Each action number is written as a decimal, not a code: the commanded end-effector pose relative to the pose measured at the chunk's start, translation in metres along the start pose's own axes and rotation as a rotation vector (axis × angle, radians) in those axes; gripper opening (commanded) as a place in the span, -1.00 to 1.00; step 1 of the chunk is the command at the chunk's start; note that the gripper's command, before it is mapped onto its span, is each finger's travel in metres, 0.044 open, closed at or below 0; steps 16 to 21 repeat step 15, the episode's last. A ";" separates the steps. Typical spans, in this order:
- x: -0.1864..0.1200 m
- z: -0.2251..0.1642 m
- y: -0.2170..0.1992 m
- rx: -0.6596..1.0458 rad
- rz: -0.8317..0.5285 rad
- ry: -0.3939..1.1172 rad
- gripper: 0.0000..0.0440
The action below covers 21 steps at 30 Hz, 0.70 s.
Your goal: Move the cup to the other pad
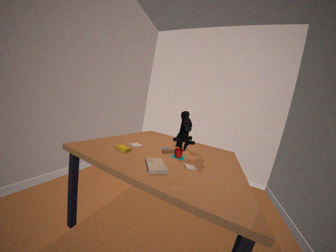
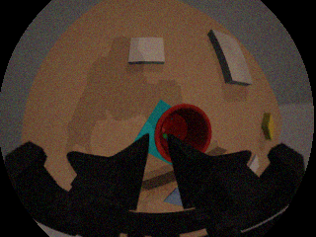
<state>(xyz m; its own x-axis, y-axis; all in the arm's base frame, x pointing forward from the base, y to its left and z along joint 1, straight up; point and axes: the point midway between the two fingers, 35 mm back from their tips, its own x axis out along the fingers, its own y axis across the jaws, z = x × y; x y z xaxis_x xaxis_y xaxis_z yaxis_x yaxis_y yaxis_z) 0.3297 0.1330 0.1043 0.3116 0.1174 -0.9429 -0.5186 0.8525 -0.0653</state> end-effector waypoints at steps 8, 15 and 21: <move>-0.029 0.000 0.001 0.035 0.016 -0.067 -0.28; -0.049 0.006 -0.004 0.052 0.007 -0.123 0.18; -0.049 0.006 -0.004 0.052 0.007 -0.123 0.18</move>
